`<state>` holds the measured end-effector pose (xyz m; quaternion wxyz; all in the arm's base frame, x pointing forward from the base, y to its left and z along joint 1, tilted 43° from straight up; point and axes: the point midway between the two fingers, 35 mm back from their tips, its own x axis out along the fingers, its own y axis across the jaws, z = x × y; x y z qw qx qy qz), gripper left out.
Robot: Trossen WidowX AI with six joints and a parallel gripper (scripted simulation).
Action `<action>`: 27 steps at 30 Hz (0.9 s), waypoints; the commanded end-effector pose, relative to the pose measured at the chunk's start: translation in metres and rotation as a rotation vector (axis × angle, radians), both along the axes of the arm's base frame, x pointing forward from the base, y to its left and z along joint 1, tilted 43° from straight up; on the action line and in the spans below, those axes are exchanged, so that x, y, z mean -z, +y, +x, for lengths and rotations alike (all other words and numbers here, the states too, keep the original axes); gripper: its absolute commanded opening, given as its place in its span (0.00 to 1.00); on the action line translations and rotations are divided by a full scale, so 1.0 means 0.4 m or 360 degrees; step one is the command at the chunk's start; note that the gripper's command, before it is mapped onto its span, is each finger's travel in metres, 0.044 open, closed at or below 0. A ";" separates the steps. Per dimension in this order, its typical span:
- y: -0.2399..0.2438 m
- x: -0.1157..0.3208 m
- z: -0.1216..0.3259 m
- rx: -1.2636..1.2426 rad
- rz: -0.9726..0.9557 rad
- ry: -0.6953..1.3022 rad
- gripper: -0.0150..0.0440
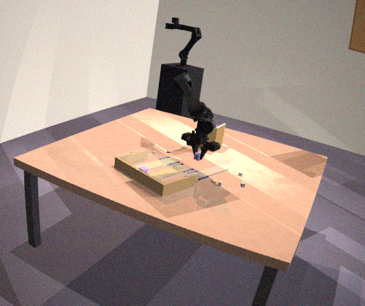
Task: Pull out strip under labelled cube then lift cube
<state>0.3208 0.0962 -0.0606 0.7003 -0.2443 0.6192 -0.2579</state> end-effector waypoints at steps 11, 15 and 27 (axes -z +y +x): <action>-0.018 -0.020 -0.085 0.0000 0.0010 -0.0005 0.25; 0.026 -0.070 -0.092 0.0000 0.0012 -0.0004 0.25; 0.034 -0.079 -0.094 0.0000 0.0012 -0.0004 0.25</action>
